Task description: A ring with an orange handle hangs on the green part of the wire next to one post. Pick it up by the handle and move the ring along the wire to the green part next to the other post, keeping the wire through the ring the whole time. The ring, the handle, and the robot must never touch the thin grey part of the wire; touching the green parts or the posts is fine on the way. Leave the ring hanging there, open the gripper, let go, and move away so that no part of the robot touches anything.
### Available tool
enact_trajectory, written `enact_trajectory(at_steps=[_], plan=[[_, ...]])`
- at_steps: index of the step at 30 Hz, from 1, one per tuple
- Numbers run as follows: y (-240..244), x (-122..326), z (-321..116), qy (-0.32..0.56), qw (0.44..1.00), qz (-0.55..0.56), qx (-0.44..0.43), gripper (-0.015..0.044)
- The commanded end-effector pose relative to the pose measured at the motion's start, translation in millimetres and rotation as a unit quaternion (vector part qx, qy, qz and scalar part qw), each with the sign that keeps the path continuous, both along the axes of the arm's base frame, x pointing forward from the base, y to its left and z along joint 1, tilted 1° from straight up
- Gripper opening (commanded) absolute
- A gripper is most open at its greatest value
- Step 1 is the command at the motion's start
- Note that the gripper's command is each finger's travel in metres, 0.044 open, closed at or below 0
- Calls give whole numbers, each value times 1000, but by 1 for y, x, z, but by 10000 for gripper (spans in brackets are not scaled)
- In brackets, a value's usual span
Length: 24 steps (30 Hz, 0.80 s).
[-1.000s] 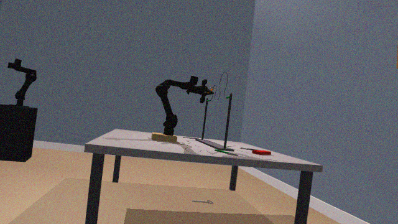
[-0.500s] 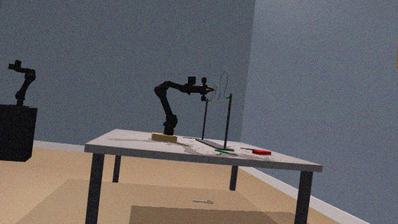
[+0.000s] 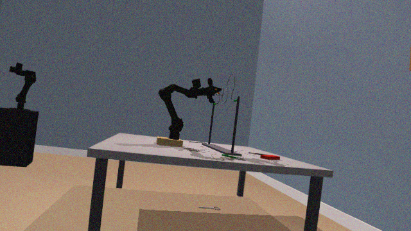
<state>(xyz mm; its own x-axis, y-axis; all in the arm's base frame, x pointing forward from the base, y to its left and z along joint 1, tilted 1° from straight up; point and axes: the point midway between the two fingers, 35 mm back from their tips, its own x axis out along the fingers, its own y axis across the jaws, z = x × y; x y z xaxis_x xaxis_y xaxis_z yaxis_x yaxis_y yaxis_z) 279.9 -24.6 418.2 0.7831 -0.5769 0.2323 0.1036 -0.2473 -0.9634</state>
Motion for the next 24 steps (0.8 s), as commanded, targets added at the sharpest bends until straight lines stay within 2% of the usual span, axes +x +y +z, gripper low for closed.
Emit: enact_trajectory(at_steps=[1, 11, 24], plan=[[0, 0, 2, 4, 999, -2, -32, -150], [-4, -1, -4, 6, 999, -3, -47, -150], [-11, -1, -33, -6, 999, -2, 33, -150]])
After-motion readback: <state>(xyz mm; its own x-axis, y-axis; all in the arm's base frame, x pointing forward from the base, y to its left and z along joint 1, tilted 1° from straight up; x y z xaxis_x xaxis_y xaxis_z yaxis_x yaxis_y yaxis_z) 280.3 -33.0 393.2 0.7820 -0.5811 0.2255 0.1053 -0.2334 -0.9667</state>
